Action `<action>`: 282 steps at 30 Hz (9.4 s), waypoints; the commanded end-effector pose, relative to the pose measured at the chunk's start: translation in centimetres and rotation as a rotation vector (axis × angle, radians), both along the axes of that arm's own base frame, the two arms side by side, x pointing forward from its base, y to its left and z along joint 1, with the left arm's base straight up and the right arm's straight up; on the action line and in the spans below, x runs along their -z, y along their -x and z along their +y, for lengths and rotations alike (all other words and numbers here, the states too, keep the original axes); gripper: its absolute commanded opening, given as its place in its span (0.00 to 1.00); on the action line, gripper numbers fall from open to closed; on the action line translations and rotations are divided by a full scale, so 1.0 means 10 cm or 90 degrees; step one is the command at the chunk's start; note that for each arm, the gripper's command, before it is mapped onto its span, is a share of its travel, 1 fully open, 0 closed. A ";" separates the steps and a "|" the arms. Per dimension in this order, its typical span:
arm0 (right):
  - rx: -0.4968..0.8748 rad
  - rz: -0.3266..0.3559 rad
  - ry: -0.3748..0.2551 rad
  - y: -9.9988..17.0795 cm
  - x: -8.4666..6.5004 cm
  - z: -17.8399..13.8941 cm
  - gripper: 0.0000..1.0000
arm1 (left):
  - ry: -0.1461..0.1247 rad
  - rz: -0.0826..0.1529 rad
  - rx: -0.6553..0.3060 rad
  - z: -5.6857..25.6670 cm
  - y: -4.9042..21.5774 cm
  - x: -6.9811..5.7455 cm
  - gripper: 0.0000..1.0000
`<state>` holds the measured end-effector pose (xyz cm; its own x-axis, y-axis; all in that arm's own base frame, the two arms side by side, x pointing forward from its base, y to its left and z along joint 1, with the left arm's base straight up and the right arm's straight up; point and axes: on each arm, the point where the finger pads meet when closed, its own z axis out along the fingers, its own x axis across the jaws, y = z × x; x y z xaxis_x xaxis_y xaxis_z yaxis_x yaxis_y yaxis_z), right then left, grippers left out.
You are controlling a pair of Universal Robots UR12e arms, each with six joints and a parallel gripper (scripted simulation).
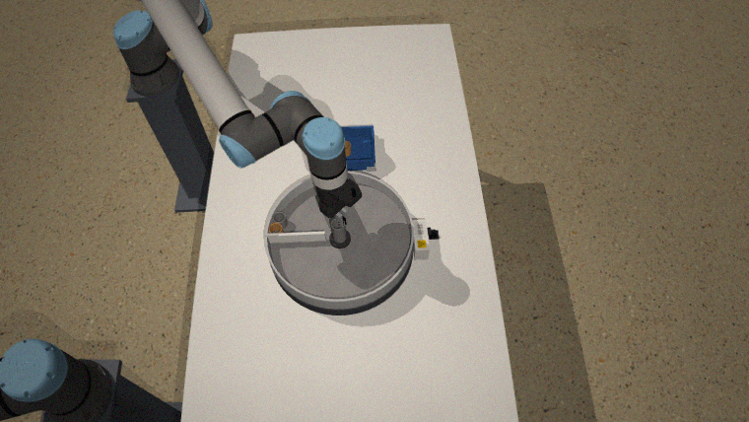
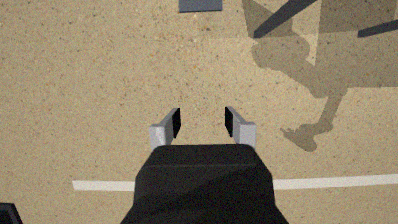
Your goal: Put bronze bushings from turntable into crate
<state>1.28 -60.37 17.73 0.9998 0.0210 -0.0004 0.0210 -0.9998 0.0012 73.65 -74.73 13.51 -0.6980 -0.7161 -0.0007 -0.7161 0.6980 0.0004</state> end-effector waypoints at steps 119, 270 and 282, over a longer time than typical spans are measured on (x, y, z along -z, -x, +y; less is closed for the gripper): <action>-0.001 0.000 -0.001 -0.01 0.00 0.00 1.00 | -0.001 0.001 0.001 -0.01 0.04 -0.44 0.38; -0.001 0.000 -0.001 -0.01 0.00 0.00 1.00 | 0.001 0.000 0.376 0.09 1.78 -0.47 0.36; -0.001 0.000 -0.001 -0.01 0.00 0.00 1.00 | 0.002 0.000 0.376 0.09 1.78 -0.47 0.36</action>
